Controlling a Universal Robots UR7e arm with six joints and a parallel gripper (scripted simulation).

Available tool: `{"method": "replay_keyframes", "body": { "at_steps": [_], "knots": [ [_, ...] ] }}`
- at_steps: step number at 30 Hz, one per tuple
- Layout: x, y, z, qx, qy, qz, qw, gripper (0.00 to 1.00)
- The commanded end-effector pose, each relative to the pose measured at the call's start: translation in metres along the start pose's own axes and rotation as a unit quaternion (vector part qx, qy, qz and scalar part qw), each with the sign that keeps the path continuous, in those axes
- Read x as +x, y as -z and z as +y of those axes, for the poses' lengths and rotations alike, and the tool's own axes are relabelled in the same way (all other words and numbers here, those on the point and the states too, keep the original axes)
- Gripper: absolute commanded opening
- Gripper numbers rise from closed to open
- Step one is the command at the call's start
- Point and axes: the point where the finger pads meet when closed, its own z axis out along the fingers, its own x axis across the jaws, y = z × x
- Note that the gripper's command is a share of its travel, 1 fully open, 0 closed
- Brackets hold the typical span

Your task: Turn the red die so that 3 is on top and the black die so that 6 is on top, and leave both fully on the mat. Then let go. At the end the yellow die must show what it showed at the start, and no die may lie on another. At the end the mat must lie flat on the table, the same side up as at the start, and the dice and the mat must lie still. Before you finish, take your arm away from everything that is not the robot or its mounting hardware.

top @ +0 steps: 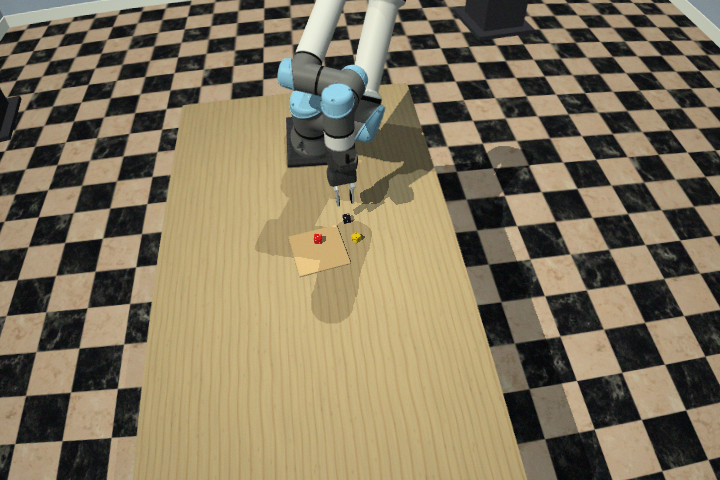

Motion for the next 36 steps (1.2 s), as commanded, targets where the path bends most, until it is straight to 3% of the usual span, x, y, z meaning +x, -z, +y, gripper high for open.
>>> {"method": "replay_keyframes", "body": {
  "at_steps": [1, 24, 36],
  "knots": [
    [-0.001, -0.008, 0.001, -0.002, 0.000, -0.001, 1.000, 0.70],
    [-0.002, -0.040, 0.000, -0.002, 0.000, -0.001, 1.000, 0.70],
    [-0.002, -0.048, 0.000, -0.002, 0.000, -0.001, 1.000, 0.70]
  ]
}}
